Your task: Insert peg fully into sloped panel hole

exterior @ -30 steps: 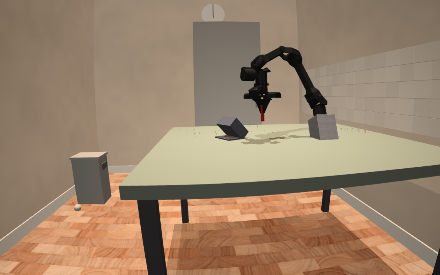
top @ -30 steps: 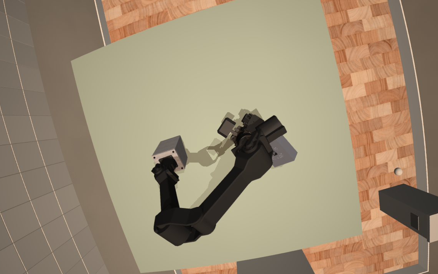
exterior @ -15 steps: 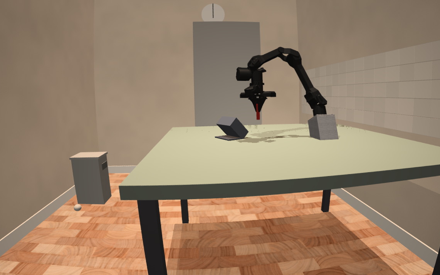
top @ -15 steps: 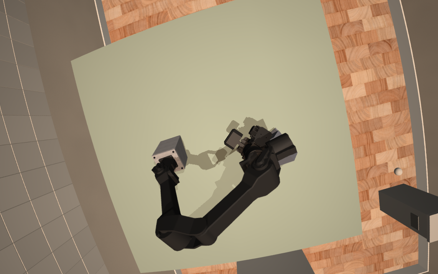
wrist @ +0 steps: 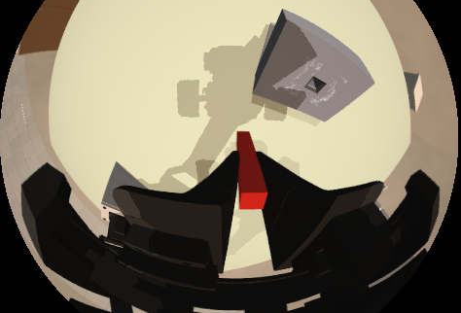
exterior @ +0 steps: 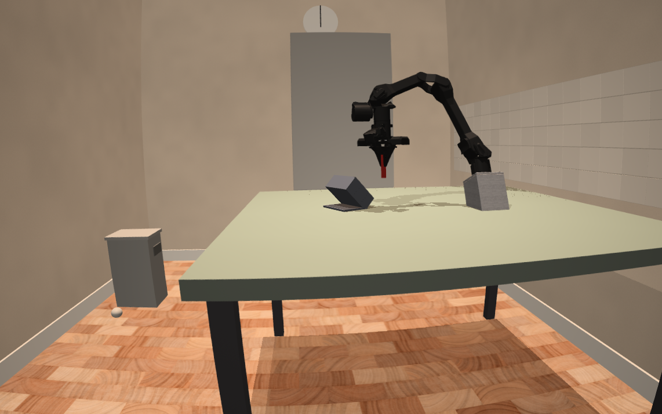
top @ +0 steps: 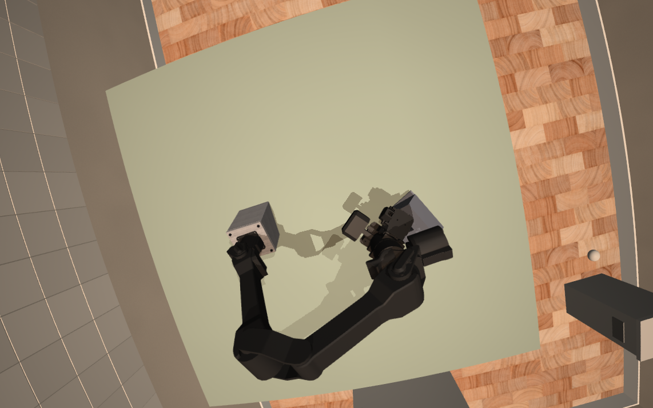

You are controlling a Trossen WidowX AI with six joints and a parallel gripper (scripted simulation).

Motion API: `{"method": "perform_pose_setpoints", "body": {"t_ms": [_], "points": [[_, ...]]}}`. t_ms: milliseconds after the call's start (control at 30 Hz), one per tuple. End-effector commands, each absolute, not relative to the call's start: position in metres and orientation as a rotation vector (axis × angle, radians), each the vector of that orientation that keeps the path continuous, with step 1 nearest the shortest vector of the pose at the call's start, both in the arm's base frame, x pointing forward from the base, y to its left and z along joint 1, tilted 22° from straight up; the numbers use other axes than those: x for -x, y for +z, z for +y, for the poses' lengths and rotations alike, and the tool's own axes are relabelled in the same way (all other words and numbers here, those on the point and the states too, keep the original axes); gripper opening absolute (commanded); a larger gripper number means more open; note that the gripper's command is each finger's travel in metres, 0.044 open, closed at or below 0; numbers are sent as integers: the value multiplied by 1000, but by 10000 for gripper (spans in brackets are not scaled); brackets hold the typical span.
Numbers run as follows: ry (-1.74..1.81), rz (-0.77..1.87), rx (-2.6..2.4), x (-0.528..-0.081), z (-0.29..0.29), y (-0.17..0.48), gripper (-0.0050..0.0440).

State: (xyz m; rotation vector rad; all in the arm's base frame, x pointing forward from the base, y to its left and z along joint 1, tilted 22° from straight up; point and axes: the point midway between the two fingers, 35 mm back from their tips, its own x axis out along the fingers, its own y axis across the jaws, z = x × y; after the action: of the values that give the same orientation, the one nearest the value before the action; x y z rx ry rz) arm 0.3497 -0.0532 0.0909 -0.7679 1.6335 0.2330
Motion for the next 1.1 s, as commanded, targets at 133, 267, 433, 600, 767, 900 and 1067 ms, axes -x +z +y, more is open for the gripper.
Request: {"method": "perform_pose_setpoints", "body": {"t_ms": [133, 267, 433, 600, 767, 900, 1067], "points": [[215, 1602, 774, -352, -74, 113, 0], [212, 1604, 777, -350, -86, 119, 0], [207, 1606, 781, -348, -101, 127, 0], [204, 1607, 783, -346, -109, 131, 0], [197, 1607, 780, -344, -118, 136, 0], [173, 1593, 745, -344, -118, 135, 0], [140, 1573, 698, -344, -118, 134, 0]]}}
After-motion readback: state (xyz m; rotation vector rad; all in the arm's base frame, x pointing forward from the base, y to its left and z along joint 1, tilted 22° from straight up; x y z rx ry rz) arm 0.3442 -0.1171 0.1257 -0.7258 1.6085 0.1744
